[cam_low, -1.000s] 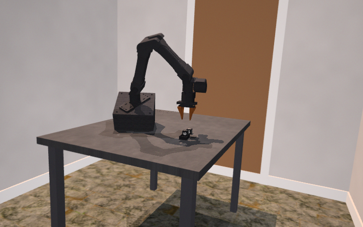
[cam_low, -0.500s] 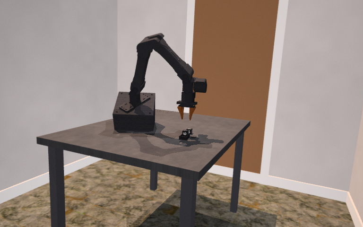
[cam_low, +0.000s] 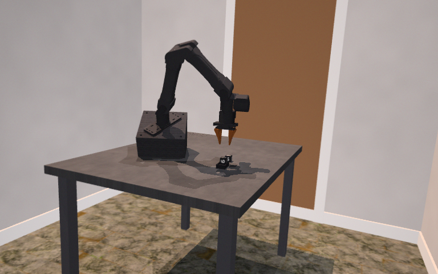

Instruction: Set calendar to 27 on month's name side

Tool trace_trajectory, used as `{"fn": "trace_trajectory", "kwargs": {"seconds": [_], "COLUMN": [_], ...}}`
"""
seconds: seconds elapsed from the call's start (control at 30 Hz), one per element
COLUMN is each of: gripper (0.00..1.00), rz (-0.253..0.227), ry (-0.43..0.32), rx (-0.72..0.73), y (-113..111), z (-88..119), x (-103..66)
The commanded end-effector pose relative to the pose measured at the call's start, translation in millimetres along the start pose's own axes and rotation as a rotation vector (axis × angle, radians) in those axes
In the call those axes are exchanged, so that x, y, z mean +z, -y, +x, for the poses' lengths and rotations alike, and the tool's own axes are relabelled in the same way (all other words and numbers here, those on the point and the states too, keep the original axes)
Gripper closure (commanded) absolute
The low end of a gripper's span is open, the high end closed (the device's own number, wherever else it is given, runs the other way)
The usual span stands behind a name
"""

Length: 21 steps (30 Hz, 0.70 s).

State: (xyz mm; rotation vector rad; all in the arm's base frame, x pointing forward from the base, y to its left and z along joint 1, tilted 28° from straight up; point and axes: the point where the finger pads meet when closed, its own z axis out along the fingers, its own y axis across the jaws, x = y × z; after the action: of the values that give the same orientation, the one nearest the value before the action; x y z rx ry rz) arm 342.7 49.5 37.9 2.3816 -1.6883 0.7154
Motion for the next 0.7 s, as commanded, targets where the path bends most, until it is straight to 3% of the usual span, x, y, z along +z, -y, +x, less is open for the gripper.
{"fn": "trace_trajectory", "kwargs": {"seconds": [0.0,0.67], "gripper": [0.55,0.55], "rz": [0.010,0.010], "ry": [0.004,0.004], "rx": [-0.001,-0.001], "y": [2,2], "z": [0,0], "x": [-2.4,13.5]}}
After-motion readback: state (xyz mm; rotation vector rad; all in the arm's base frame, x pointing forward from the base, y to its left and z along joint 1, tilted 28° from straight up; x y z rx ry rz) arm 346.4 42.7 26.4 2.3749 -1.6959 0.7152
